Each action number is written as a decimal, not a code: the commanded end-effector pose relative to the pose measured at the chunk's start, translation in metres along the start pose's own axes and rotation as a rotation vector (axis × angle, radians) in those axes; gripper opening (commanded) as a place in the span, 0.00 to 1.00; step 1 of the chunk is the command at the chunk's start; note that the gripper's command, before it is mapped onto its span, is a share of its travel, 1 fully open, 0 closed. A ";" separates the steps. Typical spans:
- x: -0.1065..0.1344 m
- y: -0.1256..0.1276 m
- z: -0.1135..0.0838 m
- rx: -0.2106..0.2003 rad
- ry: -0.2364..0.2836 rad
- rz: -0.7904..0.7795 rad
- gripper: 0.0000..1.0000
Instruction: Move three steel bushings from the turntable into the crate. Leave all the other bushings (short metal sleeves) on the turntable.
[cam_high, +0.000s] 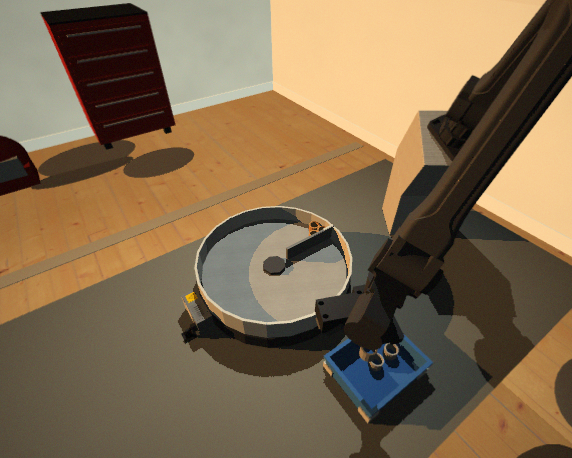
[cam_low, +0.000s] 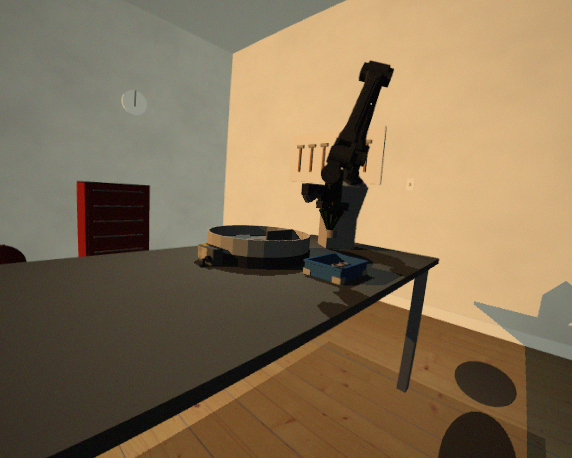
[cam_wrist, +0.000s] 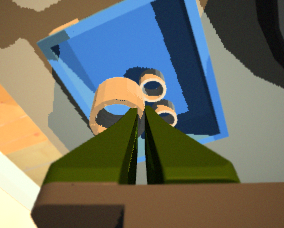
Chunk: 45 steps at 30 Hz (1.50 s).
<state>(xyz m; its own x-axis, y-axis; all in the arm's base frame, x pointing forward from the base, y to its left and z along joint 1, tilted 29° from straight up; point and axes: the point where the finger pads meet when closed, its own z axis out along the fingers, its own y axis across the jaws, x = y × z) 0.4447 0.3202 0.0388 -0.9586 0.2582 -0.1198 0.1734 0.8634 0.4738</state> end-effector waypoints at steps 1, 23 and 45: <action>-0.011 0.010 -0.003 -0.010 -0.015 0.008 0.00; -0.007 0.016 0.011 -0.019 -0.015 -0.004 0.00; -0.017 0.019 0.062 -0.037 -0.039 0.004 0.00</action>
<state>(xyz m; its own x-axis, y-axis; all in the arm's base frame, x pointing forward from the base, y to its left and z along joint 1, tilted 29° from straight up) 0.4591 0.3533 -0.0335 -0.9600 0.2564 -0.1126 0.1766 0.8662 0.4674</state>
